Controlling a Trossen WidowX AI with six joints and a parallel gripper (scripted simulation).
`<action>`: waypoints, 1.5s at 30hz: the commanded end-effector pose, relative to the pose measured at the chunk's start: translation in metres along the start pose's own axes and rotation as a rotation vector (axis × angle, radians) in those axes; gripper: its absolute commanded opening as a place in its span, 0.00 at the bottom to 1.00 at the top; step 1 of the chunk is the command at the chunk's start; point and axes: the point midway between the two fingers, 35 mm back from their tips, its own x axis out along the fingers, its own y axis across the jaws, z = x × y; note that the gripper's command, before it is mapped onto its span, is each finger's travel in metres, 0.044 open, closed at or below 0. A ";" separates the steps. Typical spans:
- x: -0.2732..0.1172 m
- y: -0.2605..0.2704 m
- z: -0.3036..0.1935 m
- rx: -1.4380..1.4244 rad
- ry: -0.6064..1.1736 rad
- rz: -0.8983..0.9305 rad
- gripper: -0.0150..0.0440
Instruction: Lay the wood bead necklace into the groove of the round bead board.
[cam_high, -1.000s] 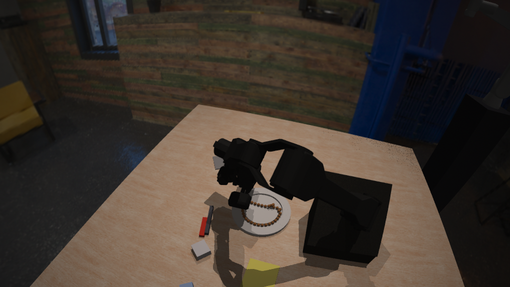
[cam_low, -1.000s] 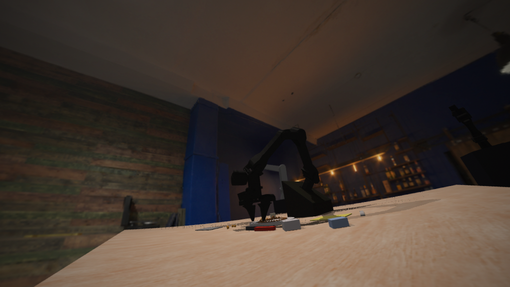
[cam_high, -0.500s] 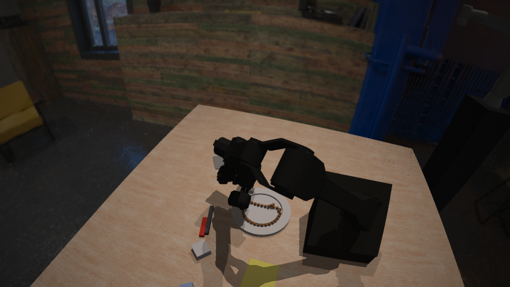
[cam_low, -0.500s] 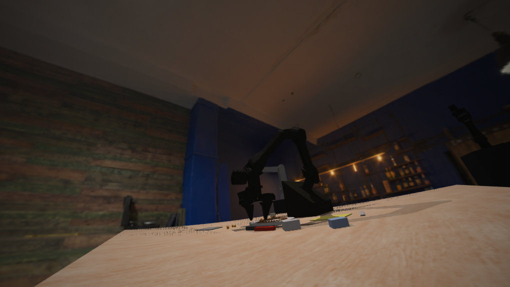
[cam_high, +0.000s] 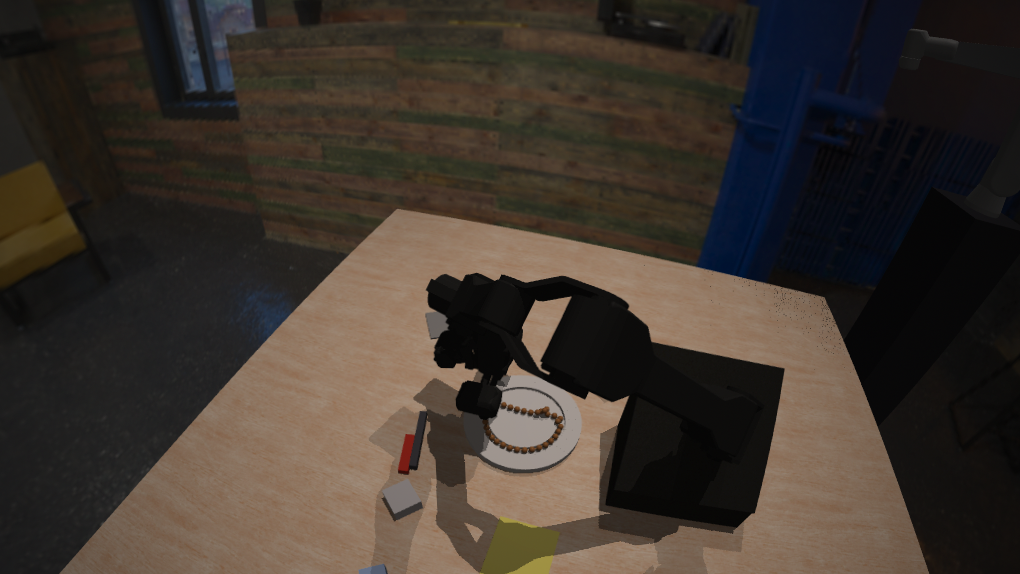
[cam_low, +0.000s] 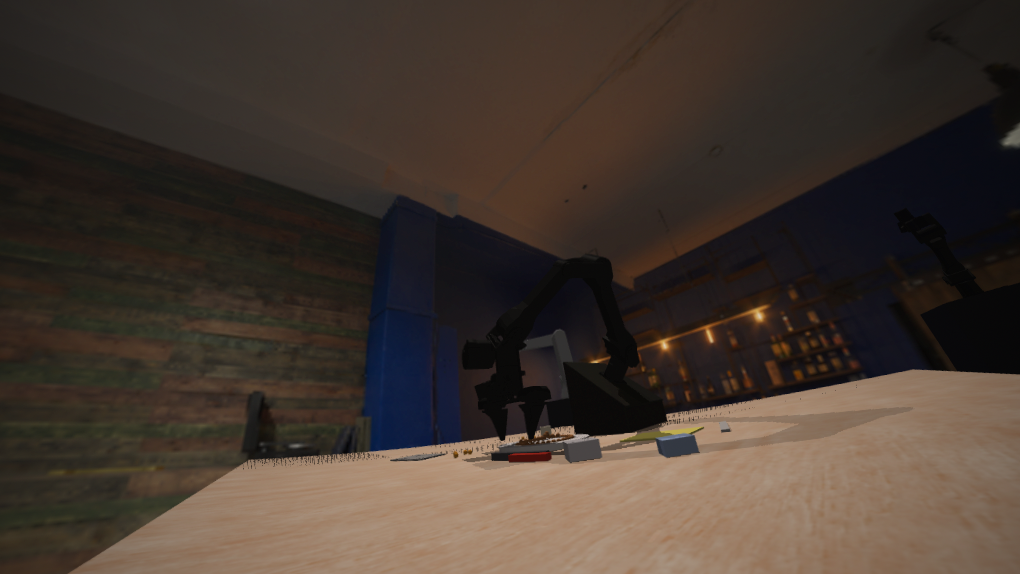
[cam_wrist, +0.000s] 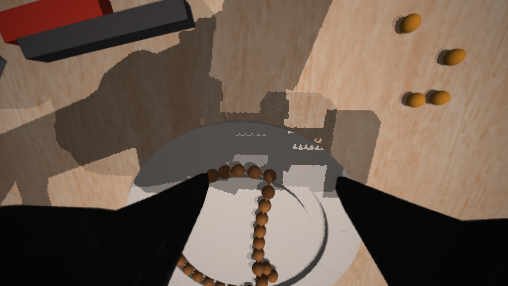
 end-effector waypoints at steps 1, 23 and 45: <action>-0.009 0.000 -0.003 0.036 0.001 -0.003 0.87; -0.023 0.001 -0.009 0.131 -0.009 -0.005 0.46; 0.009 0.002 -0.013 0.140 0.002 -0.001 0.46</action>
